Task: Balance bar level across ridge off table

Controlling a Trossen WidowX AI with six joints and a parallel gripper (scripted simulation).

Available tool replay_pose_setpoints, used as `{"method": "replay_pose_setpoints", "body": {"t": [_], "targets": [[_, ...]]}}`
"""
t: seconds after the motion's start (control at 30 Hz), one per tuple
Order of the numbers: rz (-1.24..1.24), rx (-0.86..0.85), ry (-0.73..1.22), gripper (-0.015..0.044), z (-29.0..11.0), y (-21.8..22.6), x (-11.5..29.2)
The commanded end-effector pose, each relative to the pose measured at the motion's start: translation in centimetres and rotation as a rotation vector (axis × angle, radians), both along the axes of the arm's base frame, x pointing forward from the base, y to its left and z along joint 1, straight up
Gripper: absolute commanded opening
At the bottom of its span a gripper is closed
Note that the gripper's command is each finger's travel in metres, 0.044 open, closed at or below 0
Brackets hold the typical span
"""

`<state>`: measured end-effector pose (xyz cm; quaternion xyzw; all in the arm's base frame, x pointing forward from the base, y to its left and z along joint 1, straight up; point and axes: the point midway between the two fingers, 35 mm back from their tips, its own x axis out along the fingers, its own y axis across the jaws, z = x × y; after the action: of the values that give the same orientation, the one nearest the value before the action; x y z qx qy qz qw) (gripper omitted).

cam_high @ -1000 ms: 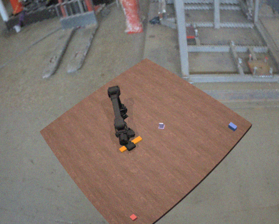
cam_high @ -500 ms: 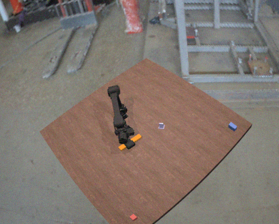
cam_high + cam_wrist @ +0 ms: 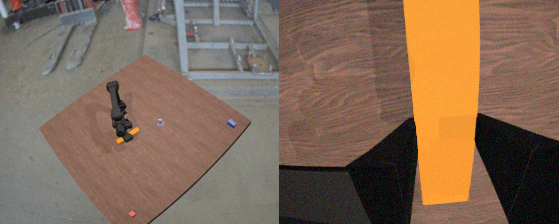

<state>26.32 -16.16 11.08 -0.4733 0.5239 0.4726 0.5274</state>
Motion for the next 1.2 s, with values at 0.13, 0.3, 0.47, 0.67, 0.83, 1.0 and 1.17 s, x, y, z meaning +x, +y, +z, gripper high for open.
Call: {"method": "replay_pose_setpoints", "body": {"t": [0.13, 0.3, 0.47, 0.67, 0.83, 1.0, 1.17], "targets": [[-0.005, -0.016, -0.017, 0.0, 2.8, 0.0, -0.1], [-0.003, -0.016, -0.017, 0.0, 2.9, 0.0, -0.1], [0.039, -0.015, -0.017, 0.0, 3.0, 1.4, 0.8], [0.097, -0.014, -0.018, 0.0, 3.0, 3.4, 2.0], [0.146, -0.014, -0.019, 0.0, 3.0, 5.1, 2.8], [0.194, -0.013, -0.019, 0.0, 3.0, 6.9, 3.6], [0.243, -0.012, -0.02, 0.0, 3.0, 8.7, 4.2]]}}
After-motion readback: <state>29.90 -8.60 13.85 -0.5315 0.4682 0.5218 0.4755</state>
